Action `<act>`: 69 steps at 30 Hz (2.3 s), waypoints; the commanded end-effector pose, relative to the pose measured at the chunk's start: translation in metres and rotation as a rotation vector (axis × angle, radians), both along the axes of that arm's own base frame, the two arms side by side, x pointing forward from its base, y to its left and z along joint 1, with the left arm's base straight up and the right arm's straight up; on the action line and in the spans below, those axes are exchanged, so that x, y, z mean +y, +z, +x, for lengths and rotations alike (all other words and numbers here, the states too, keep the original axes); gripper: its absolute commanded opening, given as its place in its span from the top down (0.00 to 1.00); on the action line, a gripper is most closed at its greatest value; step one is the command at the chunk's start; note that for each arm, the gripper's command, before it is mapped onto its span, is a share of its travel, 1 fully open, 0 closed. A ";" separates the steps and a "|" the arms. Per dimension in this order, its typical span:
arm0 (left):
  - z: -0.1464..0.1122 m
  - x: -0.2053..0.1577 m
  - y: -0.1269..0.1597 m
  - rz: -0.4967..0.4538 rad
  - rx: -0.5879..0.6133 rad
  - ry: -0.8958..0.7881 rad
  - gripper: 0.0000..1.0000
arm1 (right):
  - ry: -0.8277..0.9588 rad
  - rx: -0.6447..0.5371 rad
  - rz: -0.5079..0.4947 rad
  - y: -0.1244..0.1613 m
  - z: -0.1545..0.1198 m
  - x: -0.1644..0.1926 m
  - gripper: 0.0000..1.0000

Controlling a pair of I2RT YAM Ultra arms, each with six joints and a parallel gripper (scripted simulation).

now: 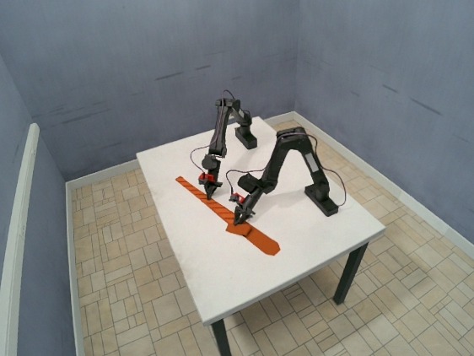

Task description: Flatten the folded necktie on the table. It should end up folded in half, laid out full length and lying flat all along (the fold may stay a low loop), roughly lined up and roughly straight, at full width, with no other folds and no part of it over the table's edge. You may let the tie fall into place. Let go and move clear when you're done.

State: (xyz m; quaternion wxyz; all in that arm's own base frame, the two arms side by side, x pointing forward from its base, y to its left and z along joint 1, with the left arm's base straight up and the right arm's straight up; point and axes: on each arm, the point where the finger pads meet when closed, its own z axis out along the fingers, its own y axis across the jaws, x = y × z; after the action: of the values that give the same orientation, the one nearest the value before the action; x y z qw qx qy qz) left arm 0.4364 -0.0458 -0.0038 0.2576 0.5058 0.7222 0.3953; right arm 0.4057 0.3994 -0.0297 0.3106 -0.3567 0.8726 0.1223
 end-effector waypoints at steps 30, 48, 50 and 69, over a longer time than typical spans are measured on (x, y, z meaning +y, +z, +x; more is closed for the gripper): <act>0.011 -0.009 0.011 -0.015 -0.038 0.004 0.86 | 0.001 -0.007 0.018 0.002 0.000 0.001 0.96; 0.011 -0.007 0.010 -0.015 -0.038 0.004 0.86 | 0.001 -0.007 0.018 0.002 0.000 0.001 0.96; 0.011 -0.007 0.010 -0.015 -0.038 0.004 0.86 | 0.001 -0.007 0.018 0.002 0.000 0.001 0.96; 0.010 -0.007 0.009 -0.015 -0.038 0.004 0.90 | 0.001 -0.007 0.018 0.002 0.000 0.001 0.96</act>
State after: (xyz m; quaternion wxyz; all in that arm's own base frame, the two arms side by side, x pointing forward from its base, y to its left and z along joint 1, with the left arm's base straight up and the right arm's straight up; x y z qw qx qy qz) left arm 0.4365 -0.0507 -0.0037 0.2591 0.5083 0.7203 0.3944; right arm 0.4057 0.3994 -0.0297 0.3106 -0.3567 0.8726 0.1223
